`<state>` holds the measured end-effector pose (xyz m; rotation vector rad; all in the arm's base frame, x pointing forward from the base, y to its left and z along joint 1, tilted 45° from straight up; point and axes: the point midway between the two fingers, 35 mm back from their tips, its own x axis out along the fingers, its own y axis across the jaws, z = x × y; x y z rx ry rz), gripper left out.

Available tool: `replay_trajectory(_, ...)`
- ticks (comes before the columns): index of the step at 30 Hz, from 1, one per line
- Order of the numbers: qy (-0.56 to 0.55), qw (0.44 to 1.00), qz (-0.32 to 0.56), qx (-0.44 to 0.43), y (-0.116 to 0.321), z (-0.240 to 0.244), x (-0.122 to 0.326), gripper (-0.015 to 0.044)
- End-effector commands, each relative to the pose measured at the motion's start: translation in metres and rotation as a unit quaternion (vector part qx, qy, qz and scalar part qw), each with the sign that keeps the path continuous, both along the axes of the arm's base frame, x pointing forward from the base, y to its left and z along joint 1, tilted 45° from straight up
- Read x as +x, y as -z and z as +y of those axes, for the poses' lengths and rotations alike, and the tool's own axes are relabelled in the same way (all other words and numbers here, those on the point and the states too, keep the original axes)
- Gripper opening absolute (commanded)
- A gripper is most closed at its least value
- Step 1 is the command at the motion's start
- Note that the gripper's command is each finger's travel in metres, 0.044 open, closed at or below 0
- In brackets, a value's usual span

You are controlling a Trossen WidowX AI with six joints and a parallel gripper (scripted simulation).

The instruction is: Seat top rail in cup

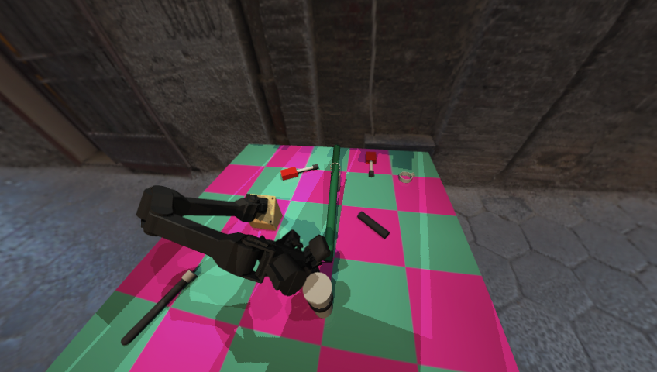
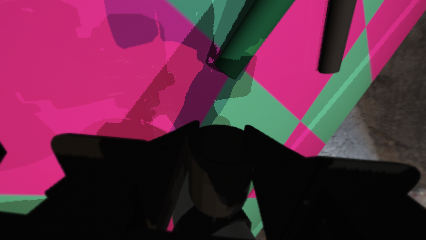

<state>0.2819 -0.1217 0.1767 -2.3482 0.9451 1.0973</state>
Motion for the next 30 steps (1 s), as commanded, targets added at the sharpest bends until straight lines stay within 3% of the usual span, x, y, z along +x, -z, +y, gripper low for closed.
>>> replay_trajectory(1,-0.003,1.000,0.003,0.000,0.001,0.000,0.001,0.0092)
replay_trajectory(6,0.009,1.000,-0.009,0.000,0.002,0.001,0.003,0.0000)
replay_trajectory(30,0.073,0.995,-0.073,0.006,0.007,0.007,0.018,0.0000)
